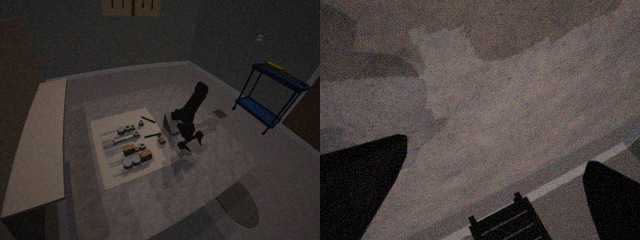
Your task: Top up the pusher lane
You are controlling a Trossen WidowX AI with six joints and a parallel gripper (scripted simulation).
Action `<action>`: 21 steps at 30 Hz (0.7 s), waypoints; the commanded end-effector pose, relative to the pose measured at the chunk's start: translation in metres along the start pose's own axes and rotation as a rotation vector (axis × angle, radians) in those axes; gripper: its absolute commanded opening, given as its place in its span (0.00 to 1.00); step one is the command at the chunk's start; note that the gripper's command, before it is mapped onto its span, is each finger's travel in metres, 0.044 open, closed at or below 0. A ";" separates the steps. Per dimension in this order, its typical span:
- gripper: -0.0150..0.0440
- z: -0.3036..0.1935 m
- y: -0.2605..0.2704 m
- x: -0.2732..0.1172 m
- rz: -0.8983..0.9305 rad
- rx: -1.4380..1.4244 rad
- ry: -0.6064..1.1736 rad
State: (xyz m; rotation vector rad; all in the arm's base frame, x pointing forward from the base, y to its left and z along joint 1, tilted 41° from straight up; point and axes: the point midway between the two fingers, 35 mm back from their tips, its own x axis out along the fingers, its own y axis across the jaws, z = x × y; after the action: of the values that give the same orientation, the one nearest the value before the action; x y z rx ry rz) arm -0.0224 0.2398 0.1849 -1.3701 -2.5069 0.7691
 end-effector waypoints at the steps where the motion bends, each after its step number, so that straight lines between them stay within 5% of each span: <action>1: 0.98 -0.001 0.002 -0.001 0.010 0.015 0.002; 9: 1.00 -0.030 0.110 -0.052 0.419 0.699 0.173; 21: 1.00 0.001 0.224 -0.212 0.810 1.847 0.784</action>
State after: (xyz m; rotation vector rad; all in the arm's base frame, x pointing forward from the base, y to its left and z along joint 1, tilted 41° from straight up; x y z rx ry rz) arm 0.2335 0.1899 0.1038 -1.3400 -0.3463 1.5250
